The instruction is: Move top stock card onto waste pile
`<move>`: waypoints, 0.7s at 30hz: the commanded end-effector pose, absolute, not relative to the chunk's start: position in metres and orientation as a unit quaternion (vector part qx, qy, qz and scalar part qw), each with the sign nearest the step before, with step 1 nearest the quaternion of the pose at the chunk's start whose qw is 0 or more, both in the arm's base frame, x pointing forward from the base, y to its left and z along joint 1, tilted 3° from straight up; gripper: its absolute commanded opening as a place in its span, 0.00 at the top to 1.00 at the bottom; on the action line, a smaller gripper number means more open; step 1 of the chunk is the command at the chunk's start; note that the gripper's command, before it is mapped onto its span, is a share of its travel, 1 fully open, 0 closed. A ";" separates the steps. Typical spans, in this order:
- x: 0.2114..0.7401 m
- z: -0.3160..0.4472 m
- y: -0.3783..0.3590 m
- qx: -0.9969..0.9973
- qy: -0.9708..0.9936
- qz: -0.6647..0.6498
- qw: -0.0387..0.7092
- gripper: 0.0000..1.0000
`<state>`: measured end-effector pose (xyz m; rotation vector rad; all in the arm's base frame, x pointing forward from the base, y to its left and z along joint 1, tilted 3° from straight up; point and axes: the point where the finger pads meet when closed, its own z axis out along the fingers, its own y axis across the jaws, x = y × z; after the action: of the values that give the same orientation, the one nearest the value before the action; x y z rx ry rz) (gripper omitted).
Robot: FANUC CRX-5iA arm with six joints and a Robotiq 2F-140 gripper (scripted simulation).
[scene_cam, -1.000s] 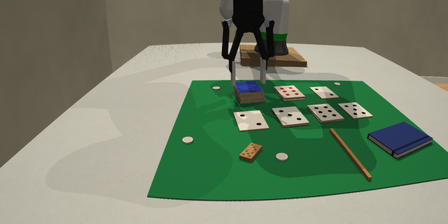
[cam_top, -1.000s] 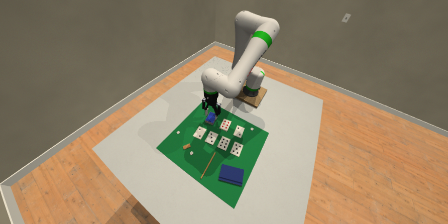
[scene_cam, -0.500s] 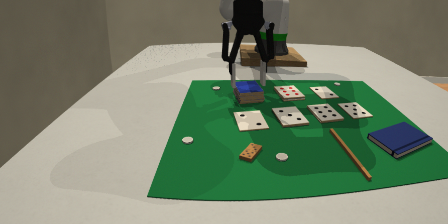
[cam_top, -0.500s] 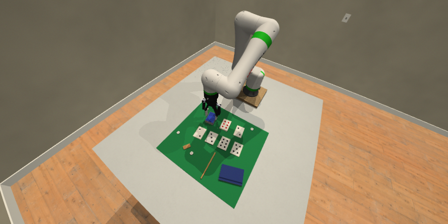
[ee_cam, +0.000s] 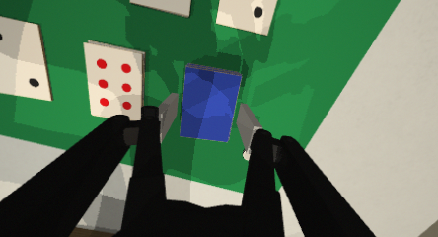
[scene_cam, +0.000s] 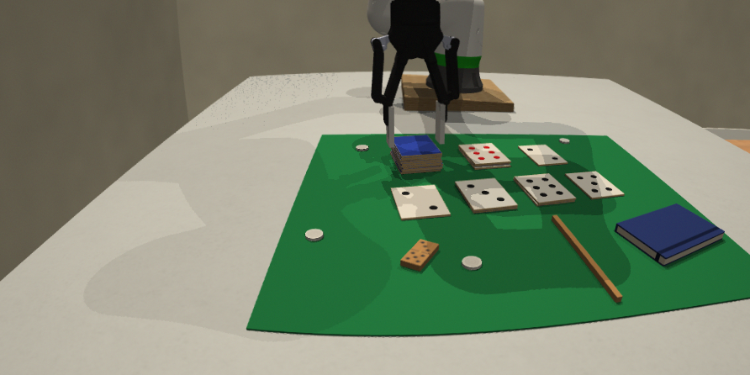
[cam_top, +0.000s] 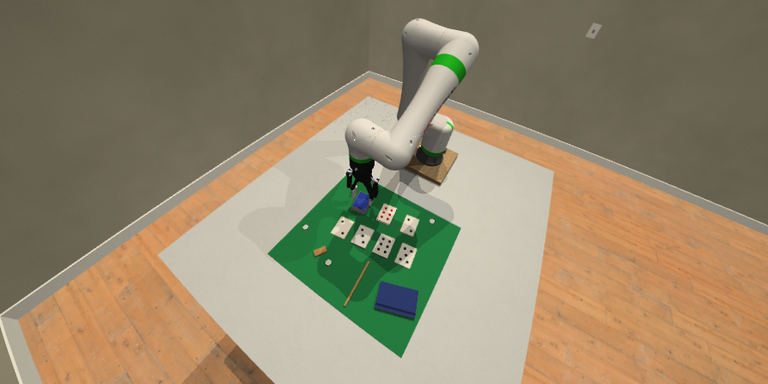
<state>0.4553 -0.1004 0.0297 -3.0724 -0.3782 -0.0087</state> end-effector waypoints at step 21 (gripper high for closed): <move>0.455 0.027 -0.100 -0.992 -0.122 -0.003 0.023 0.50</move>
<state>0.4553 -0.1002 0.0267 -3.0724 -0.3782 -0.0087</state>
